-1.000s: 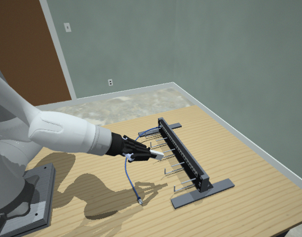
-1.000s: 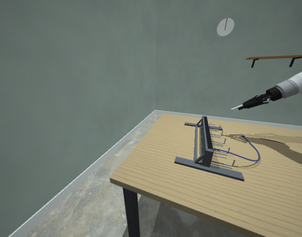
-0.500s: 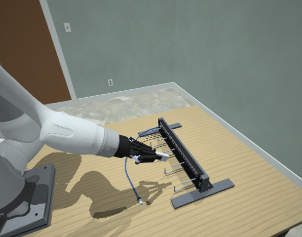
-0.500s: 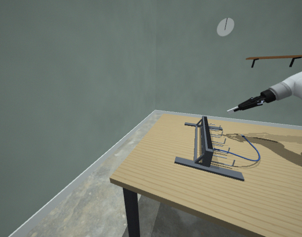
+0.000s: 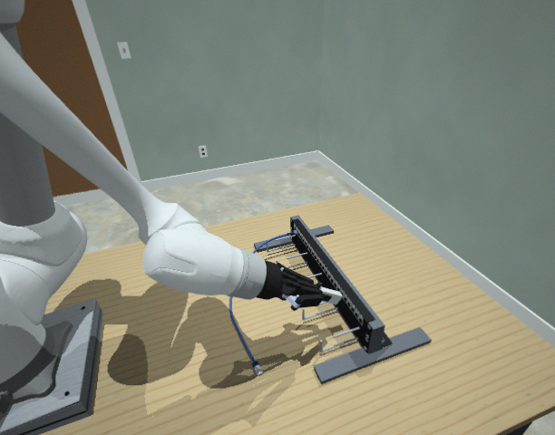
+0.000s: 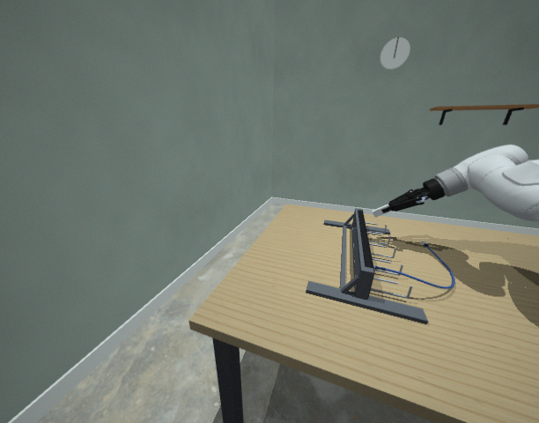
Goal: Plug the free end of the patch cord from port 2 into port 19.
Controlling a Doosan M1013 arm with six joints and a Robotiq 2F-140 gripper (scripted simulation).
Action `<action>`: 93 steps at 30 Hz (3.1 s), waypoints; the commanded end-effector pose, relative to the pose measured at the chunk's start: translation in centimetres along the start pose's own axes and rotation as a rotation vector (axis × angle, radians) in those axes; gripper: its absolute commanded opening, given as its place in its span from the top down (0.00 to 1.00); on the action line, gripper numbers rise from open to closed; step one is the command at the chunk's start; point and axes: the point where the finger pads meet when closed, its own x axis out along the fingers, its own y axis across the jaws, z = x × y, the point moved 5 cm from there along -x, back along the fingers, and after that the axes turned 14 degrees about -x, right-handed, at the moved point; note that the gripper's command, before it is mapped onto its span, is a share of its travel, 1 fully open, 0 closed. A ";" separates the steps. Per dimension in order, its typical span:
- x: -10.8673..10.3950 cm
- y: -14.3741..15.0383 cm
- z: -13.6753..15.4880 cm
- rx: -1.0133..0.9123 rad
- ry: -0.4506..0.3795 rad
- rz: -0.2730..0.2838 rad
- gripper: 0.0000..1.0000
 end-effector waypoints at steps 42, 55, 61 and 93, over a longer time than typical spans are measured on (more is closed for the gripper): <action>1.3 0.0 -0.1 0.000 0.003 0.004 1.00; 0.8 0.0 -0.1 0.000 0.003 0.004 1.00; -2.6 0.0 -0.1 0.000 0.003 0.004 1.00; -12.2 1.3 0.5 -0.092 -0.039 0.042 1.00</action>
